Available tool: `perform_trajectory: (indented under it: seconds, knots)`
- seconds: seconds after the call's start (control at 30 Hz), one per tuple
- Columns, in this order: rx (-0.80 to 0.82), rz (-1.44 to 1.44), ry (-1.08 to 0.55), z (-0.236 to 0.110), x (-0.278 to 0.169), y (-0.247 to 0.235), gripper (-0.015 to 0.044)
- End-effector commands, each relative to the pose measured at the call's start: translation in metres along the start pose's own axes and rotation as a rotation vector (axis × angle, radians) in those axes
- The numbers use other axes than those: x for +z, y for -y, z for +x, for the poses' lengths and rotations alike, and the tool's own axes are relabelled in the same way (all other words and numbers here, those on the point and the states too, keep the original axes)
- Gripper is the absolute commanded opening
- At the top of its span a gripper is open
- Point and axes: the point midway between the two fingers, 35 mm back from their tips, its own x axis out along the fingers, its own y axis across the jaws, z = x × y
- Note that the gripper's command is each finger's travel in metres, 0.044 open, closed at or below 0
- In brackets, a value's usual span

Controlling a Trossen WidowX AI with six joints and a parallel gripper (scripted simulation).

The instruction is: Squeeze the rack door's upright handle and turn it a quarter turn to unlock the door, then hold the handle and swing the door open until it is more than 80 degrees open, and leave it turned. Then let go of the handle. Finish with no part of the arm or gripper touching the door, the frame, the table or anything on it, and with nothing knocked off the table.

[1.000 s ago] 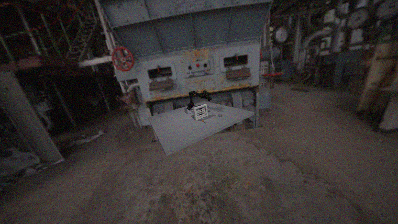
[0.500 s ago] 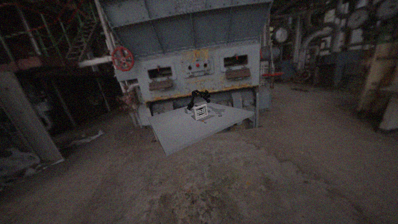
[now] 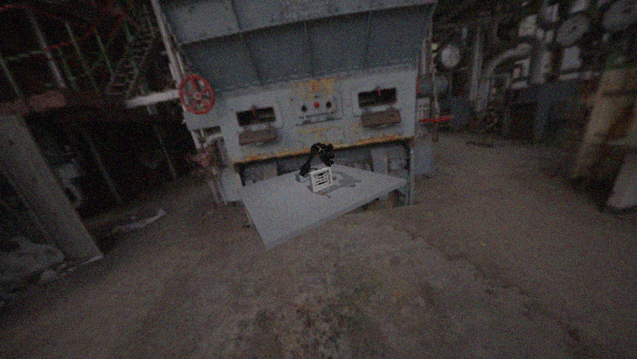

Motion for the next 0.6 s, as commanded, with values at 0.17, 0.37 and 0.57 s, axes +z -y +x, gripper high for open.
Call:
perform_trajectory:
  seconds: [0.17,0.37,0.57]
  knots:
    - [0.129,0.081,-0.175,0.007,-0.025,0.018,0.0287]
    - [0.231,0.164,-0.268,0.005,-0.040,0.028,0.0287]
    - [0.338,0.263,-0.333,0.000,-0.051,0.037,0.0287]
